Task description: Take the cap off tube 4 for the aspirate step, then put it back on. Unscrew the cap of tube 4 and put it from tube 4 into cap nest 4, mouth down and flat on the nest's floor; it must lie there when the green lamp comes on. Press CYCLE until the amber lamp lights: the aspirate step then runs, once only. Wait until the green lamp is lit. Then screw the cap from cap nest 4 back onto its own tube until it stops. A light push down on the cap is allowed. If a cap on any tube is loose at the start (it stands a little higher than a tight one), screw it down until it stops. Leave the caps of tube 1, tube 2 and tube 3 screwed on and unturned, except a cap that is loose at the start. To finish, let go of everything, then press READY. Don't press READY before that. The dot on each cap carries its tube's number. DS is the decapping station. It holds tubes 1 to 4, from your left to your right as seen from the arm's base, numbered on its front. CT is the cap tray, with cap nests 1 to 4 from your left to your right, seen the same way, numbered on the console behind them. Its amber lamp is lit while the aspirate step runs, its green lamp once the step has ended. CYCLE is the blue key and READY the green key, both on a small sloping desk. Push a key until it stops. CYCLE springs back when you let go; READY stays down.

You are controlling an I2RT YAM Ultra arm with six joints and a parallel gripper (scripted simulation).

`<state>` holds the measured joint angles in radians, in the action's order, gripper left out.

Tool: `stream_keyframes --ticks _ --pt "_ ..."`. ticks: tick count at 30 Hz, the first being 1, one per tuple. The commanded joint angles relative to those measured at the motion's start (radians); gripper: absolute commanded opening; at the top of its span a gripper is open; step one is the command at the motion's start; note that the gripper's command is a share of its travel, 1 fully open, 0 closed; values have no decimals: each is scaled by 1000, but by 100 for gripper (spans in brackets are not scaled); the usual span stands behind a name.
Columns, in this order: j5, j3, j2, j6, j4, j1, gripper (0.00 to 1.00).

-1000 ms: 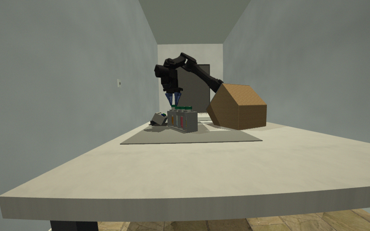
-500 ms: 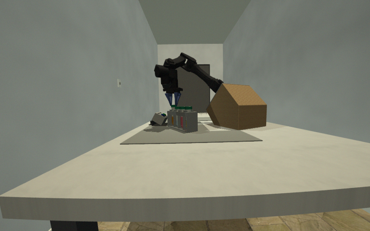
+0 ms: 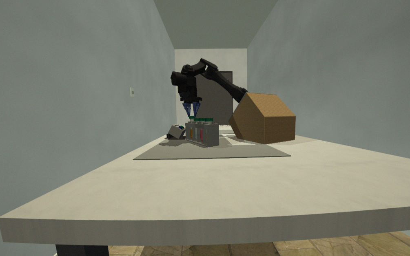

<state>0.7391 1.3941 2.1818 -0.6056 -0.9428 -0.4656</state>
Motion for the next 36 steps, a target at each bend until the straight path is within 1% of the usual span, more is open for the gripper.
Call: stream_keyframes --ticks 1,3,7,13,16,18,19,20,36 --pt "3 30 -26 -9 10 -15 0" --pt "3 30 -16 -9 9 -15 0" --pt "2 27 -28 -8 12 -18 0" --pt "2 -17 -28 -4 14 -19 0" --pt "1 -23 -30 -2 12 -20 0" --pt "1 -23 -30 -2 12 -20 0" --pt "1 11 -32 -2 9 -20 0" --pt "1 15 -32 -2 10 -20 0" --pt "0 1 -33 8 3 -22 0"
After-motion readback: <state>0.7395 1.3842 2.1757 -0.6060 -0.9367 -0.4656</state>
